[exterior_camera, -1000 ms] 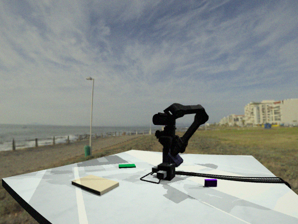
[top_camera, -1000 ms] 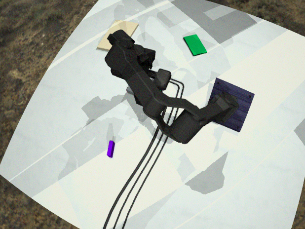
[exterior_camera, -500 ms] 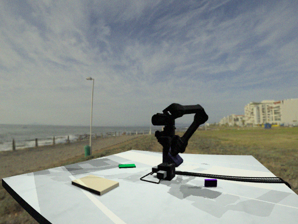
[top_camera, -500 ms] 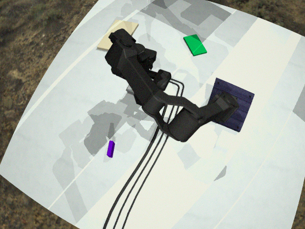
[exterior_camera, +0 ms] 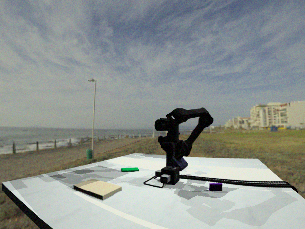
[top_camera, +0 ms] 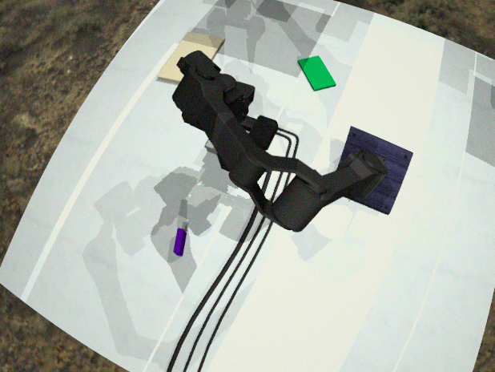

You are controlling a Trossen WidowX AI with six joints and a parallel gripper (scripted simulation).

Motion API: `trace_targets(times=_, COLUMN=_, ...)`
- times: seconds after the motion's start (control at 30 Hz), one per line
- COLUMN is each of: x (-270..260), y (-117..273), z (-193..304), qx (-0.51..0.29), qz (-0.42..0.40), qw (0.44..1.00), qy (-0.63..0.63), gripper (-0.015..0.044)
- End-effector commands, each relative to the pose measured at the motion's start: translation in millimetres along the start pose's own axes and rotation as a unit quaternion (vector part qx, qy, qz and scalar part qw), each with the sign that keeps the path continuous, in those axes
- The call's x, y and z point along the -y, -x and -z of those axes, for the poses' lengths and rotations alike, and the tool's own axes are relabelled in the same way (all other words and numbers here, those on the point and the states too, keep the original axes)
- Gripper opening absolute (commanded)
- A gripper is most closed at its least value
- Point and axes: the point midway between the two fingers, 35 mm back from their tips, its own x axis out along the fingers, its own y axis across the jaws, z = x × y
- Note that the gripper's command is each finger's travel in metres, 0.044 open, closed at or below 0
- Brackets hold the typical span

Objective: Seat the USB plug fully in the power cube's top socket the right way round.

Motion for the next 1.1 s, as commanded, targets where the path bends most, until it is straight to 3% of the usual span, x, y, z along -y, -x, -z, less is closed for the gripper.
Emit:
trace_targets(times=0.0, x=0, y=-5, z=0, qx=-0.002, qz=0.000, qw=1.000, qy=-0.002, gripper=0.0440)
trace_targets(times=0.67, x=0, y=-19, z=-5, qx=-0.002, qz=-0.001, qw=1.000, qy=-0.002, gripper=0.0440)
trace_targets(times=1.07, x=0, y=-17, z=-4, qx=0.000, qz=0.000, qw=1.000, qy=0.001, gripper=0.0125)
